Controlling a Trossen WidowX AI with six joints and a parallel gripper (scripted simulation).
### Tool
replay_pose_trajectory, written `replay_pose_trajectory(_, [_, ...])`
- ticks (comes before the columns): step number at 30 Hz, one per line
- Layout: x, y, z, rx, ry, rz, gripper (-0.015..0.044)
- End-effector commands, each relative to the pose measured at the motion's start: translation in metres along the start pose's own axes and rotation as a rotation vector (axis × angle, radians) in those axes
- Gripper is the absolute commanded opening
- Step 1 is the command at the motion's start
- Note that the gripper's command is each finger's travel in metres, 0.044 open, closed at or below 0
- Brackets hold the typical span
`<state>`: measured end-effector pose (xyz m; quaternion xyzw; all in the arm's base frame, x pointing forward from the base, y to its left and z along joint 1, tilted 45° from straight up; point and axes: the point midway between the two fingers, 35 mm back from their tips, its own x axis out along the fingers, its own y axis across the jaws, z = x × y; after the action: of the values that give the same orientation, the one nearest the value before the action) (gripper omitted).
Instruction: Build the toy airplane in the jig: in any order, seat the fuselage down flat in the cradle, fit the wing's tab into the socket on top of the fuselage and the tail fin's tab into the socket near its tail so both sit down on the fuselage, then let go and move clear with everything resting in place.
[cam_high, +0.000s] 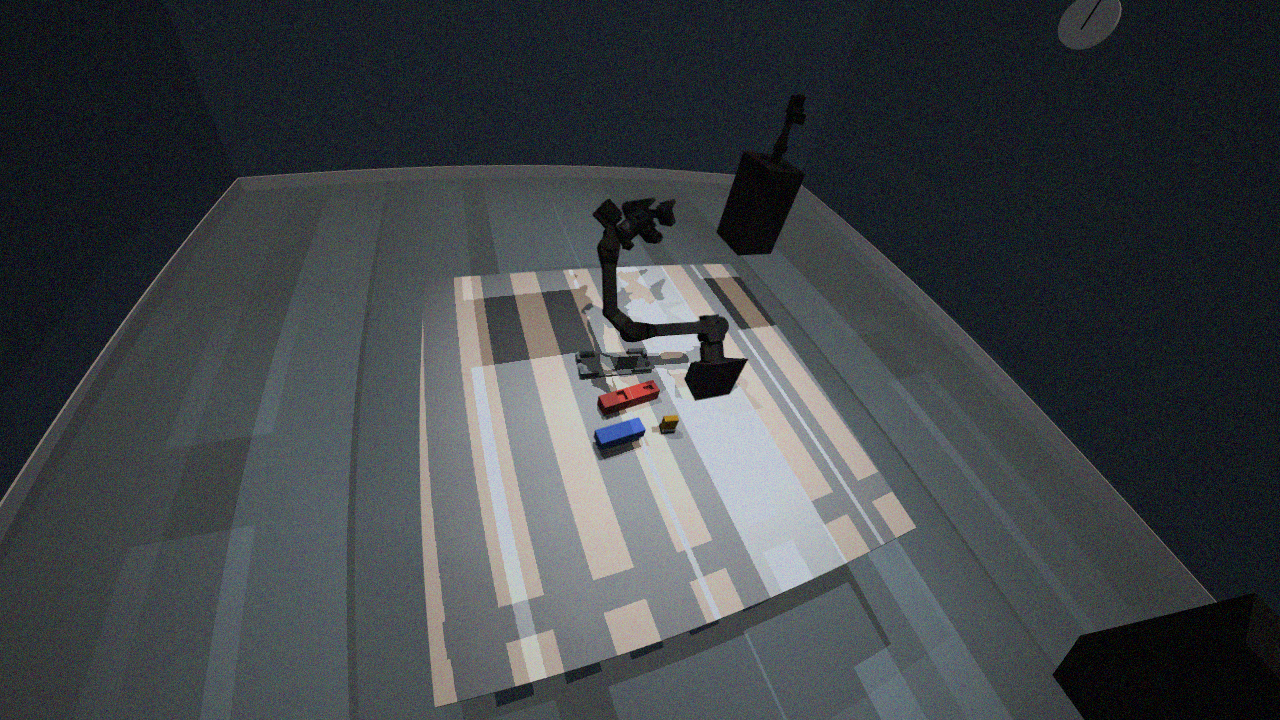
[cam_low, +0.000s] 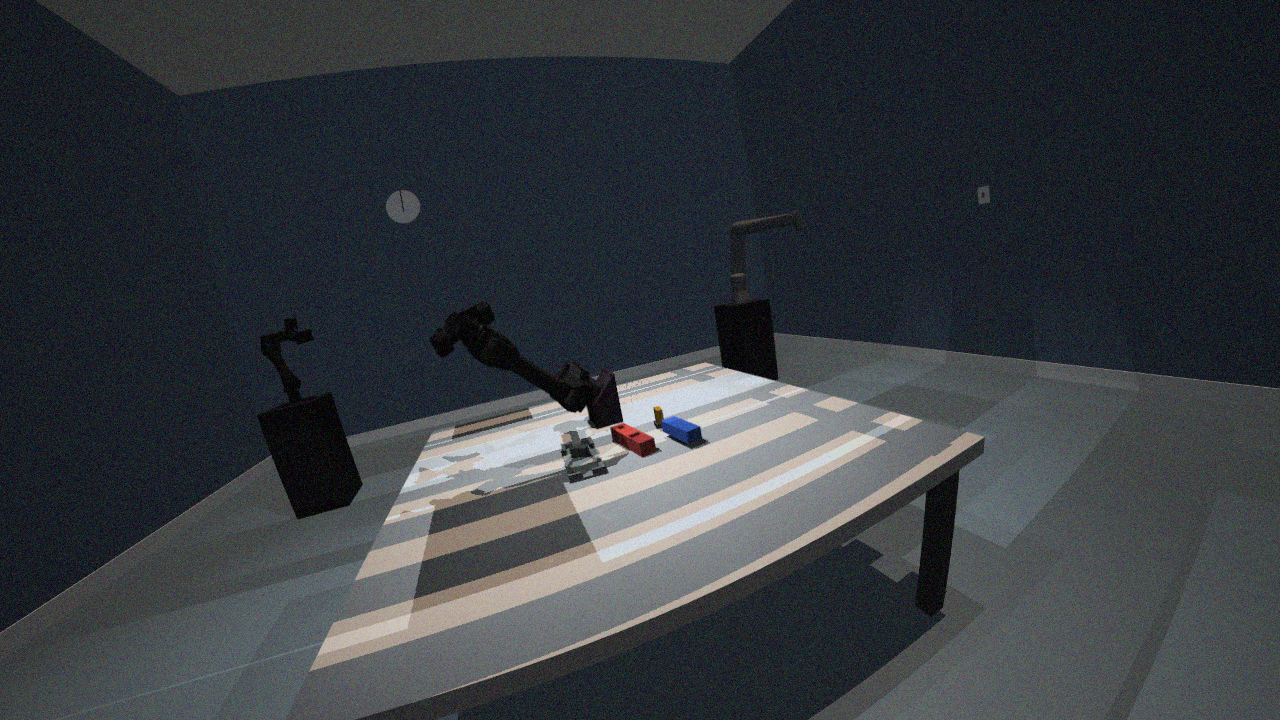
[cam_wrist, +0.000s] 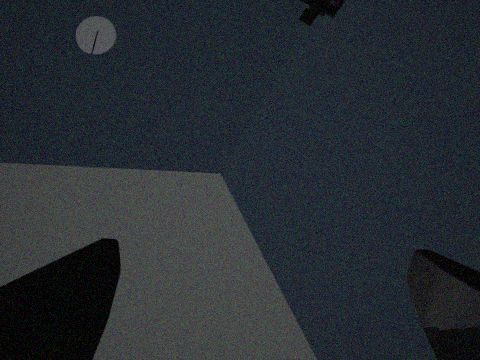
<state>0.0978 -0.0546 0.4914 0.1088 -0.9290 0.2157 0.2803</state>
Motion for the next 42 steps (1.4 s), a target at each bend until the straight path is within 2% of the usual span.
replay_pose_trajectory(1, [0.000,0.000,0.000,0.000,0.000,0.000,0.0426])
replay_pose_trajectory(6, [0.027,0.013,0.011,0.083,-0.025,0.115,0.0440])
replay_pose_trajectory(12, [0.089,0.071,0.035,0.289,0.011,0.488,0.0440])
replay_pose_trajectory(16, [0.109,0.130,0.048,0.444,0.129,0.774,0.0440])
replay_pose_trajectory(21, [0.108,0.207,0.052,0.625,0.369,1.095,0.0440])
replay_pose_trajectory(26, [0.078,0.282,0.046,0.787,0.716,1.371,0.0440])
replay_pose_trajectory(31, [0.018,0.341,0.037,0.903,1.157,1.572,0.0440])
replay_pose_trajectory(34, [-0.012,0.357,0.037,0.919,1.262,1.657,0.0440])
replay_pose_trajectory(42, [-0.100,0.380,0.034,0.959,1.834,1.730,0.0440])
